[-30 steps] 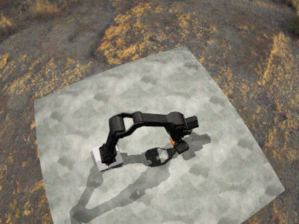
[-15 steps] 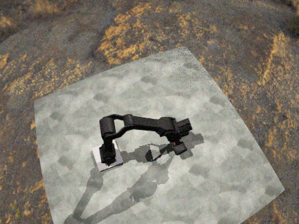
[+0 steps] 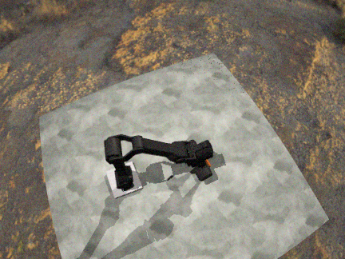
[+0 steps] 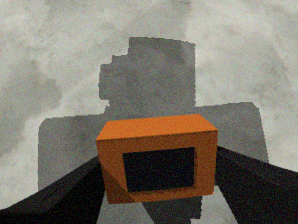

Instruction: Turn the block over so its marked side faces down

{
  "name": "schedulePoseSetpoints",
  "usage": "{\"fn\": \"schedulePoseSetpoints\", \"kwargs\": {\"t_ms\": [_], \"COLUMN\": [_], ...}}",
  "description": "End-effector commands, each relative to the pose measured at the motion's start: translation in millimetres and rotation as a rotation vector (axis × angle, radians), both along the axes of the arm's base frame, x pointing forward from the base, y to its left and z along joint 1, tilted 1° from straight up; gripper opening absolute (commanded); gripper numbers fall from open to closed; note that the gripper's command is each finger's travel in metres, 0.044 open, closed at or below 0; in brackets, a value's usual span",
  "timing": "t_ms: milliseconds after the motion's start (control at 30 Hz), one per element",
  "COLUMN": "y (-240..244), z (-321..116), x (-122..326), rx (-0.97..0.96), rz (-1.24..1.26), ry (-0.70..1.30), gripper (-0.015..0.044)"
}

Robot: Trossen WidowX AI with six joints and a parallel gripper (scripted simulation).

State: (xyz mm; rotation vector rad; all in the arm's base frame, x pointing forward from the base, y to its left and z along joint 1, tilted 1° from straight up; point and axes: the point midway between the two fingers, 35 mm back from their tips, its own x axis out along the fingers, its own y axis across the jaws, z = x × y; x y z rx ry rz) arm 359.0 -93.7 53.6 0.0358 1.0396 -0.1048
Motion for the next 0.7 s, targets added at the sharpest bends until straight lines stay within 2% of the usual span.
{"fn": "schedulePoseSetpoints", "kwargs": {"t_ms": [0, 133, 667], "y": [1.4, 1.0, -4.2], "z": [2.7, 1.0, -27.3], "x": [-1.6, -0.4, 14.2], "rx": [-0.004, -0.005, -0.023], "rz": [0.01, 0.009, 0.005], "ry": [-0.038, -0.049, -0.295], "gripper": [0.0, 0.0, 0.0]}}
